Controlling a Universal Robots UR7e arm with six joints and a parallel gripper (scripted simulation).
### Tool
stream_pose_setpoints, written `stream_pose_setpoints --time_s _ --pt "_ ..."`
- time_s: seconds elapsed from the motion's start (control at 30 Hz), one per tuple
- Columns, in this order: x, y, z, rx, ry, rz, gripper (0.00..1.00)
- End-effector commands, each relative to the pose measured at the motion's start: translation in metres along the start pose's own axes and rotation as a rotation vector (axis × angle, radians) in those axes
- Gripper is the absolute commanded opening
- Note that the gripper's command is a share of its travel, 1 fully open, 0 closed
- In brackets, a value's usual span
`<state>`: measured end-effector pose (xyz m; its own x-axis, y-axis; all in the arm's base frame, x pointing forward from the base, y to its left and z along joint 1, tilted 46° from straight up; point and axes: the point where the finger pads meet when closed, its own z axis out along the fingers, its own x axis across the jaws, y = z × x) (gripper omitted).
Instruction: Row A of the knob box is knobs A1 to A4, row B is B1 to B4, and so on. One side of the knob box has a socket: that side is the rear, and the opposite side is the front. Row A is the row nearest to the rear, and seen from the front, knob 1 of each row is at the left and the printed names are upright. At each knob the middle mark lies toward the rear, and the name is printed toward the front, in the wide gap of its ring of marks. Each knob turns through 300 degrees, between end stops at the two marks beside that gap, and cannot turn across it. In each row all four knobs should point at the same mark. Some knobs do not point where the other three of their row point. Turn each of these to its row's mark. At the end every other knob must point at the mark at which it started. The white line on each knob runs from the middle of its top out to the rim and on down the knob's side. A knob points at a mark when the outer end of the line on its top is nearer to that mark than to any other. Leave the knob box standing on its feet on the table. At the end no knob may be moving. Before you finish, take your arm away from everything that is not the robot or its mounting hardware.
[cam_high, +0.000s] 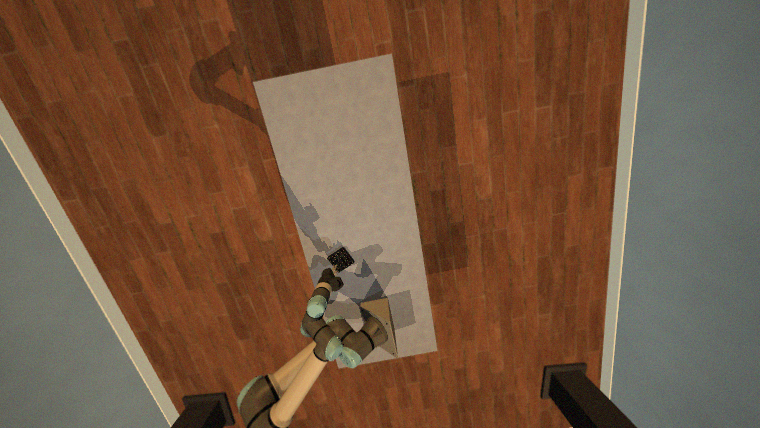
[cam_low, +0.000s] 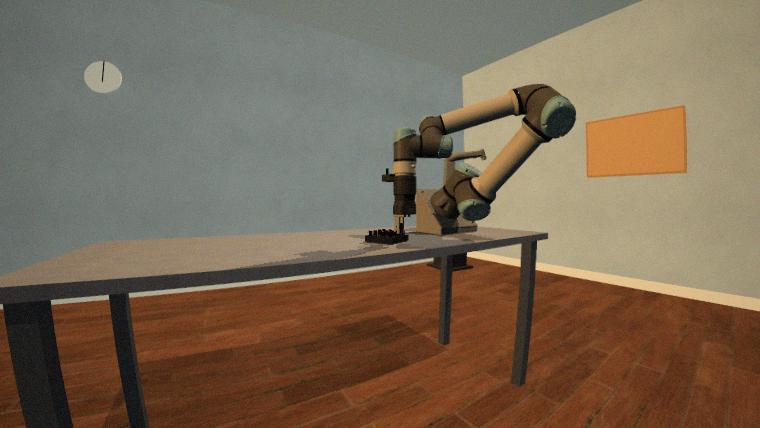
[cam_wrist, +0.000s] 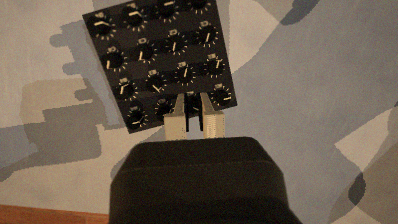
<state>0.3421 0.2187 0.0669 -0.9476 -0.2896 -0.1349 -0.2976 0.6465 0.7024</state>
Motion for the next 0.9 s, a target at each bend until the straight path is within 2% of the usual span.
stream_pose_setpoints --time_s 0.0,0.43,0.87 --pt "-0.0003 -0.0002 -0.0003 -0.005 0.0 -0.069 0.3" --pt "-0.0003 -0.0002 -0.0003 -0.005 -0.001 -0.197 0.3" --pt "-0.0003 -0.0002 -0.0003 -0.005 -0.001 -0.247 0.3"
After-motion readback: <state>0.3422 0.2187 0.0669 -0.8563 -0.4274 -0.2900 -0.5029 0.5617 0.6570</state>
